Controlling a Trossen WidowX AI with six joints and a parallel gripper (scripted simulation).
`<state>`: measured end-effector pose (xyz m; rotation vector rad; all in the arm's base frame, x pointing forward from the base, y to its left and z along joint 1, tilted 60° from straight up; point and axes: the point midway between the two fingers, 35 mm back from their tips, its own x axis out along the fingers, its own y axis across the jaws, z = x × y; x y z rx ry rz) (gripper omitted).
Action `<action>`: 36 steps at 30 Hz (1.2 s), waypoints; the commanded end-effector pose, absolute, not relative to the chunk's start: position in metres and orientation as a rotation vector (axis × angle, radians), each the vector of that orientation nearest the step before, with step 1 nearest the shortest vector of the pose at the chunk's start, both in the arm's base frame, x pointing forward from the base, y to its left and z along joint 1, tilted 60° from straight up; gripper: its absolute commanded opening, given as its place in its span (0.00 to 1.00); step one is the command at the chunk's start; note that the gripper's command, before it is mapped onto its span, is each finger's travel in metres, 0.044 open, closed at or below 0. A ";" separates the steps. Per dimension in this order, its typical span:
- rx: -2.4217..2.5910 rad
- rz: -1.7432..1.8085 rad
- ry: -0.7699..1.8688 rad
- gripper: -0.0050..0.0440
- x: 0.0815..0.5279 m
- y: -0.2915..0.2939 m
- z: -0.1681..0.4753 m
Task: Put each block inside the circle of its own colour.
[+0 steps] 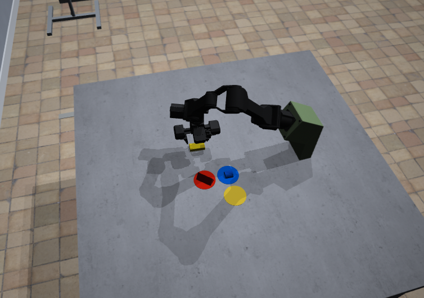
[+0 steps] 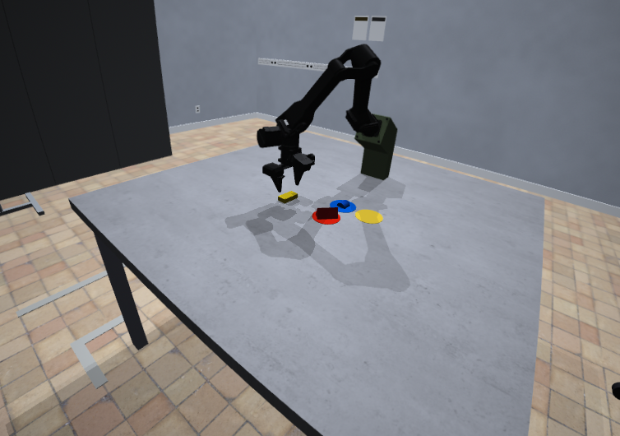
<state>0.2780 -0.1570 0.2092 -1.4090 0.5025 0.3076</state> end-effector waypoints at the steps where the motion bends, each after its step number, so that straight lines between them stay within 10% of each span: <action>1: -1.410 0.302 0.501 0.92 0.290 -0.158 0.204; 17: -1.412 0.299 0.498 0.92 0.307 -0.160 0.195; 36: -1.423 0.290 0.490 0.65 0.306 -0.160 0.200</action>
